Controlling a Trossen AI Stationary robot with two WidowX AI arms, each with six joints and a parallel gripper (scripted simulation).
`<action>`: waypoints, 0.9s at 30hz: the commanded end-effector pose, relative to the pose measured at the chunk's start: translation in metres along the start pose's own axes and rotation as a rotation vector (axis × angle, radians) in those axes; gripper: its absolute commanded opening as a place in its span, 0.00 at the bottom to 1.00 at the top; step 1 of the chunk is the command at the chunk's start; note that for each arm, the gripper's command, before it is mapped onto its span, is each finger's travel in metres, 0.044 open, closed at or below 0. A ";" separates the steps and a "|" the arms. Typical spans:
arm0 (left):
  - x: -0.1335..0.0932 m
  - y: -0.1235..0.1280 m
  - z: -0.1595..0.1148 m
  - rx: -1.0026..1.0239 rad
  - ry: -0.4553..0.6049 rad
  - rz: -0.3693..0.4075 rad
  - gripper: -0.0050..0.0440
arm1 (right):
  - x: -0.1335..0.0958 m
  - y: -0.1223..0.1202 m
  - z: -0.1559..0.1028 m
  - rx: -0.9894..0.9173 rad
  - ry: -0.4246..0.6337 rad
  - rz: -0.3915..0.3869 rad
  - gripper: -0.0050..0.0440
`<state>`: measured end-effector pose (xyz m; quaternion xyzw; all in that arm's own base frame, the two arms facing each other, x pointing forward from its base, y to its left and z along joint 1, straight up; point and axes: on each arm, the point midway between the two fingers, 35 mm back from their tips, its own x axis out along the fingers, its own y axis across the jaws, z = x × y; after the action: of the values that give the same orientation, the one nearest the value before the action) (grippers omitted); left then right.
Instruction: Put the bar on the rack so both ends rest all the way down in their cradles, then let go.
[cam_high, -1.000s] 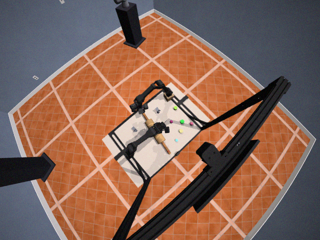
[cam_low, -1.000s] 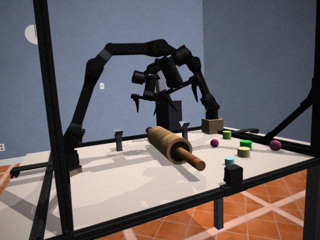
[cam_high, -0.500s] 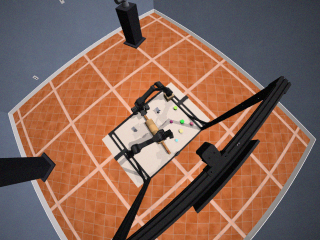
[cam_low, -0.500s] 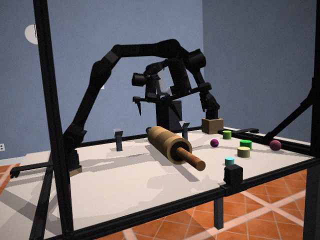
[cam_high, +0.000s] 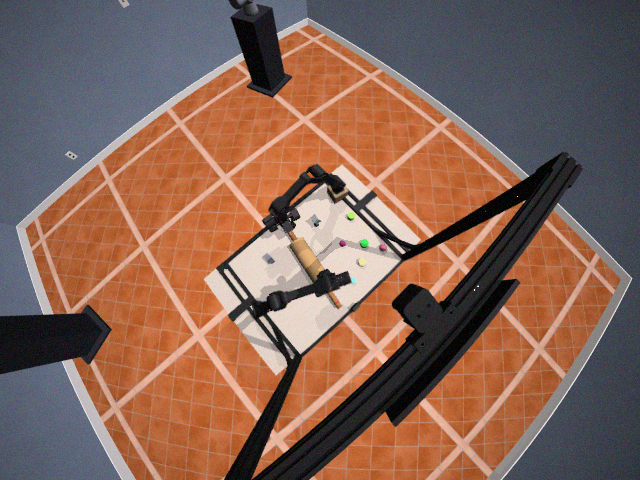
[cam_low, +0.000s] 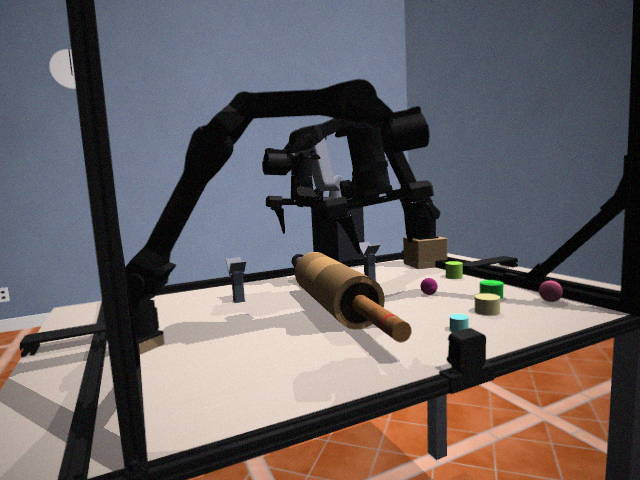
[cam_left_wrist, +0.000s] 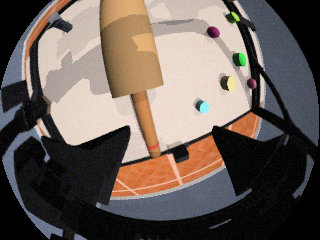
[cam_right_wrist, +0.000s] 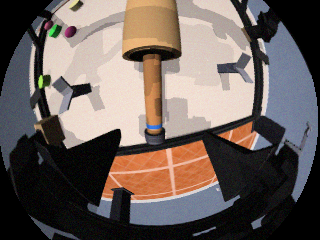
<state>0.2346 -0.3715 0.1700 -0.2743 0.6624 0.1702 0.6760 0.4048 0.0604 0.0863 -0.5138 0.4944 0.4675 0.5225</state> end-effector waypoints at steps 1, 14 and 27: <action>0.003 0.001 -0.007 -0.029 -0.004 0.017 1.00 | 0.003 -0.001 0.003 -0.015 -0.006 0.014 1.00; 0.013 0.013 -0.037 -0.122 -0.019 0.090 1.00 | 0.005 0.003 0.008 -0.053 -0.013 0.048 1.00; 0.018 0.019 -0.051 -0.165 -0.033 0.124 1.00 | 0.006 0.004 0.010 -0.071 -0.017 0.064 1.00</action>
<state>0.1873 -0.3864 0.1535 -0.2846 0.6534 0.2625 0.6505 0.4007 0.0687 0.0809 -0.5135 0.4905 0.5006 0.4951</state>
